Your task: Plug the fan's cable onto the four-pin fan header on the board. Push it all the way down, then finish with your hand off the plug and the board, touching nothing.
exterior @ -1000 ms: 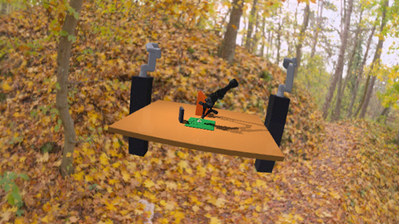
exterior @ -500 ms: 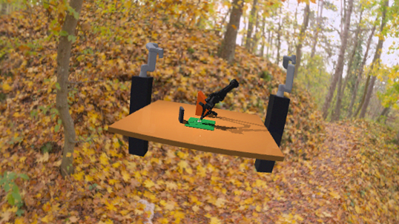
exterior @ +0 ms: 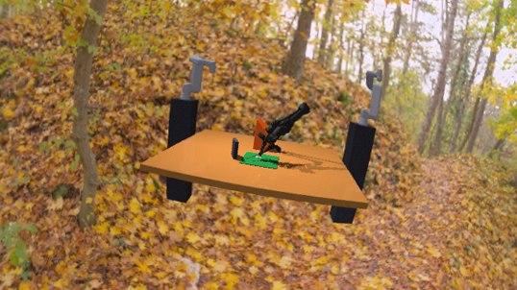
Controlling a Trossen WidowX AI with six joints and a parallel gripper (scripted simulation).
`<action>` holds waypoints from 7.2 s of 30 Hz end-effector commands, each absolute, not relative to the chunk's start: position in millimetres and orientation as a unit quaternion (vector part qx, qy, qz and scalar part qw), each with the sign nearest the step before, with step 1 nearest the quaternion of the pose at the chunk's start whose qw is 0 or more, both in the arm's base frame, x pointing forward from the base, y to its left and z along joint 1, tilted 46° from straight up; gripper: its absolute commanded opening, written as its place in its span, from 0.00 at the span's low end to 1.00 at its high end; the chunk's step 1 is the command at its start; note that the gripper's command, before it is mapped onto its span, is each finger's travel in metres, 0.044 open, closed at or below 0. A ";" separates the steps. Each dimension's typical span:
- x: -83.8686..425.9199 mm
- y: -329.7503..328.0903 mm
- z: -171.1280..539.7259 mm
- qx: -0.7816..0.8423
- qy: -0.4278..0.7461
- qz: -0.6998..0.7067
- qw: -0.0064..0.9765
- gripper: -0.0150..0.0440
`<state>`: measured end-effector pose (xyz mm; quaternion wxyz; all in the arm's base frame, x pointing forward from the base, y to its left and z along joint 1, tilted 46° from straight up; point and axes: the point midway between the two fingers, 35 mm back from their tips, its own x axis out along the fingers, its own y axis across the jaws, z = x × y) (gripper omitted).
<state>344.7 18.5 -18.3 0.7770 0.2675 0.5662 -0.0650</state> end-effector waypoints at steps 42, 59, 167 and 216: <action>343.9 25.8 -9.6 0.279 0.402 -0.148 0.860 0.25; 338.7 28.5 2.2 0.302 0.330 -0.166 0.879 0.25; 302.5 48.3 32.3 0.406 0.139 -0.186 0.884 0.25; 302.3 78.0 1.6 0.406 0.140 -0.186 0.884 0.25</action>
